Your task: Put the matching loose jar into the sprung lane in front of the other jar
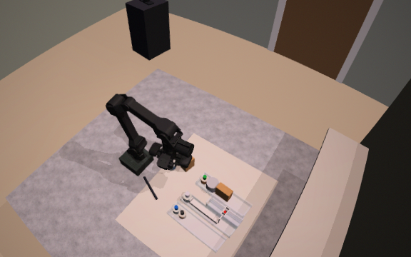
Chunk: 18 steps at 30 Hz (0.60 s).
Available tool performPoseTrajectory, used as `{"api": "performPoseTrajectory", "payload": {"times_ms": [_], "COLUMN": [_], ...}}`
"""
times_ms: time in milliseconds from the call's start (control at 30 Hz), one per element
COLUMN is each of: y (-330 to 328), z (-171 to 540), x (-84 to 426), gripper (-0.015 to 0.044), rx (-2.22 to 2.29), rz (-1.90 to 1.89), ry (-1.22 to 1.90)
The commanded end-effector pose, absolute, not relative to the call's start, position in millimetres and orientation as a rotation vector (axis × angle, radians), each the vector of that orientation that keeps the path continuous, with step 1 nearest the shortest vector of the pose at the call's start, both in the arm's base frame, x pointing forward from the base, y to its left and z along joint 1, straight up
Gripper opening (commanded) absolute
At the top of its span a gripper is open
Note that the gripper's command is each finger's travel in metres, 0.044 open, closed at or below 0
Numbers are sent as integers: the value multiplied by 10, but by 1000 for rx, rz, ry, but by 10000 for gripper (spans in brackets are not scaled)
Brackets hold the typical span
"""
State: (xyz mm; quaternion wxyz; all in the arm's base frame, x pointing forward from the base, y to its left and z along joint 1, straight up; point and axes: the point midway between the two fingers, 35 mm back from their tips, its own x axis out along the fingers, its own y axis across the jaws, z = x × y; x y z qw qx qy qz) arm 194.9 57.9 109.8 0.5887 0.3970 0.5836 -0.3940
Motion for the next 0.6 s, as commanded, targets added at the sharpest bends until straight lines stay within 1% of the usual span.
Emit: {"api": "performPoseTrajectory", "payload": {"times_ms": [0,567], "y": [569,440], "z": [1092,946], "x": [2036,2414], "gripper": [0,0], "rx": [862,476], "rz": [-843,-463], "ry": [1385,1502]}}
